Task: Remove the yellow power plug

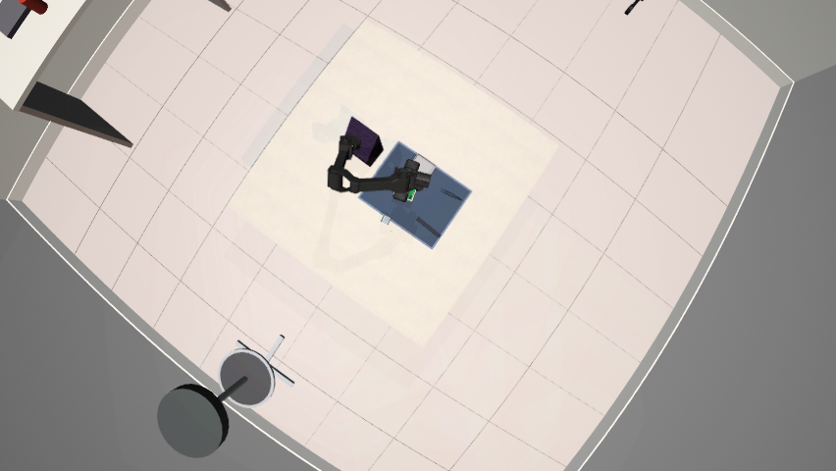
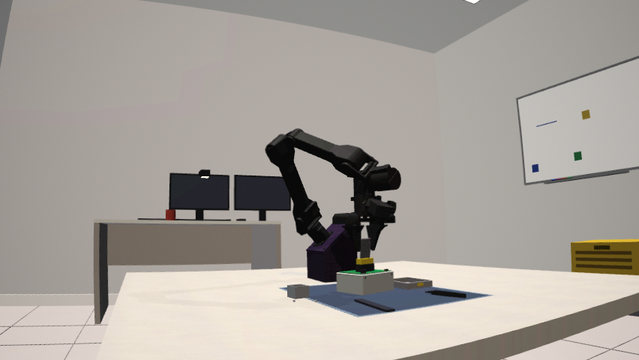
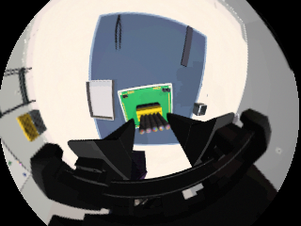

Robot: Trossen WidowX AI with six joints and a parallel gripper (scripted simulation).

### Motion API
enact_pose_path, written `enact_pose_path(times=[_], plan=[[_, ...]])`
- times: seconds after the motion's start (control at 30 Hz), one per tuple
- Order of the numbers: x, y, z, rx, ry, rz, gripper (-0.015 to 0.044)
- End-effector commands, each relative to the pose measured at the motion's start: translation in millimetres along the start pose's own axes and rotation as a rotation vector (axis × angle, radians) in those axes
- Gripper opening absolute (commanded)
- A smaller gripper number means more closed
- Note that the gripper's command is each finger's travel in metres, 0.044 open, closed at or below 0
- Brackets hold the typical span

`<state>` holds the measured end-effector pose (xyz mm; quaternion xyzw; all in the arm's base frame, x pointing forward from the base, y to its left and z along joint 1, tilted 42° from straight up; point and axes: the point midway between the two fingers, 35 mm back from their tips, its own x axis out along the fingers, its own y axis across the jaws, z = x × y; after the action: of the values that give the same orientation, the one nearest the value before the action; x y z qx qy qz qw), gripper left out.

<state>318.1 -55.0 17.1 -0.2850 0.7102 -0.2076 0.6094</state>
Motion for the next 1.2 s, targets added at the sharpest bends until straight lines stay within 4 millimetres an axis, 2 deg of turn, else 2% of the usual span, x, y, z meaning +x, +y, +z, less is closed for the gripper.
enact_pose_path(times=[0.0,0.3,0.33,0.67,0.93,1.07,1.17], plan=[[3,0,0,-0.004,-0.001,-0.004,0.0249],[3,0,0,-0.004,-0.001,-0.004,0.0013],[3,0,0,-0.004,-0.001,-0.004,0.0],[3,0,0,-0.004,-0.001,-0.004,0.0],[-15,4,0,-0.004,-0.002,-0.052,0.0],[-15,8,0,-0.004,-0.002,-0.093,0.0],[-15,4,0,-0.004,-0.002,-0.05,0.0]])
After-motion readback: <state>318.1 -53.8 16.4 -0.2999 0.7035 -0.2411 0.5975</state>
